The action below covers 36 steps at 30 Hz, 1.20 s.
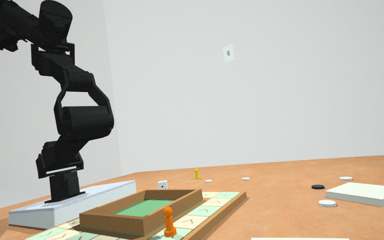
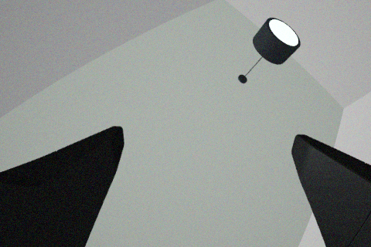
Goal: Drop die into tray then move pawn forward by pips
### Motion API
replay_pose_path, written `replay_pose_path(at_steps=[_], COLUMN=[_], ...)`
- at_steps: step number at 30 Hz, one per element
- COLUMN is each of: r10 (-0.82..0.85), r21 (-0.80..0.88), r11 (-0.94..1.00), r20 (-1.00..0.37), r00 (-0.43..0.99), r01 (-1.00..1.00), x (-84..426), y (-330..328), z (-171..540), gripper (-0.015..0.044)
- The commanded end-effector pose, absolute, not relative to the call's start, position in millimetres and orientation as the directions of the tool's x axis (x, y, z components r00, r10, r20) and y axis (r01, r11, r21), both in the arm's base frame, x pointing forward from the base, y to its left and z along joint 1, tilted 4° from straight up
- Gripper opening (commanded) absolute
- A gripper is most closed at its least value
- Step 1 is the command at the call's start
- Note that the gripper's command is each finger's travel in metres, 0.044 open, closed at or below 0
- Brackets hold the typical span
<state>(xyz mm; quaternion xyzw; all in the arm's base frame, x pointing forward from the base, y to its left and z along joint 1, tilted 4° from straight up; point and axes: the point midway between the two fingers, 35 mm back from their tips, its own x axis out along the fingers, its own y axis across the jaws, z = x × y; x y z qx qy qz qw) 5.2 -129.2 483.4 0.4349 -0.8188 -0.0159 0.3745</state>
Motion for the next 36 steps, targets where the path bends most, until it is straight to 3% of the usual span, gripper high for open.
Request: replay_pose_path(at_steps=[1, 5, 11, 16, 23, 29, 36], r10=[-0.722, -0.656, -0.418, -0.294, 0.093, 0.413, 0.694], r21=[0.345, 0.188, -0.281, -0.472, -0.853, -0.956, -0.822], r11=[0.623, 0.663, 0.688, 0.641, 0.352, -0.033, -0.416], r20=[0.6, 0.611, 0.6, 0.577, 0.441, 0.254, -0.01], r00=[-0.345, -0.442, -0.682, -0.762, -0.893, -0.875, -0.72], r01=[-0.702, -0.725, -0.669, -0.605, -0.384, -0.293, -0.39], x=[3.9, -26.4, -103.3, -130.8, -181.3, -188.3, -155.8], y=[-128.7, -116.1, -62.4, -31.9, 69.4, 161.3, 252.8], z=[483.6, 488.1, 488.6, 484.9, 457.9, 416.3, 354.1], gripper=[0.0374, 0.0275, 0.0275, 0.0275, 0.0275, 0.0275, 0.0275])
